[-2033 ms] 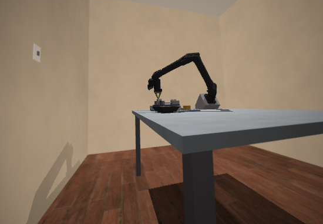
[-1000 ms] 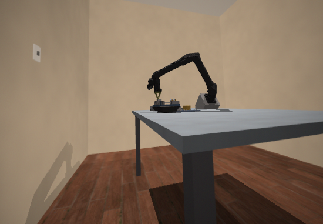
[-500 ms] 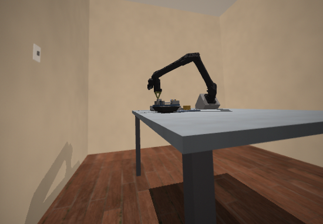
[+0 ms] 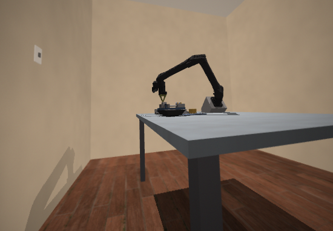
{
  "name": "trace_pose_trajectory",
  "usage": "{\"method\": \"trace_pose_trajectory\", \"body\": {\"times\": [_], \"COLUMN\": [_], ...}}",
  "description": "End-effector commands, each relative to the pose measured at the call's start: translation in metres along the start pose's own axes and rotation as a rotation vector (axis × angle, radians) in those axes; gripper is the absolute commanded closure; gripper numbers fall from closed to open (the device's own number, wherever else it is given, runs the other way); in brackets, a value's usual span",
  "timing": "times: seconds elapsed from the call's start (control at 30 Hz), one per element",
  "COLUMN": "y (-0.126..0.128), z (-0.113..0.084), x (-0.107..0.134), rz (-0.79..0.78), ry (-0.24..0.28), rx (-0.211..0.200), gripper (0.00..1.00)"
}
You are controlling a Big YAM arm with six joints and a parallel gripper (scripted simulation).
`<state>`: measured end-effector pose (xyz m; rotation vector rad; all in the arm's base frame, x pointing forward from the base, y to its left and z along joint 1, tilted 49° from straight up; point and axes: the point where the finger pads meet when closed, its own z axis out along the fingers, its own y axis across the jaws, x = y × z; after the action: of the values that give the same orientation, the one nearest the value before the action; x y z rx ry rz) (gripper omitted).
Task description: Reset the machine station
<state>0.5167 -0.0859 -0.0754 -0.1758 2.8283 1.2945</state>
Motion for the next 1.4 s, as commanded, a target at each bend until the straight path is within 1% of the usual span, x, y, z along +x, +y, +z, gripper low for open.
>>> {"method": "trace_pose_trajectory", "body": {"times": [0.0,0.6,1.37], "y": [0.003,0.002,0.002], "z": [0.010,0.024,0.033], "x": [-0.013,-0.003,0.000], "rz": [-0.016,-0.002,0.000], "ry": [0.012,0.020,0.024], "rx": [0.000,-0.008,-0.011], "gripper": [1.00,1.00,1.00]}}
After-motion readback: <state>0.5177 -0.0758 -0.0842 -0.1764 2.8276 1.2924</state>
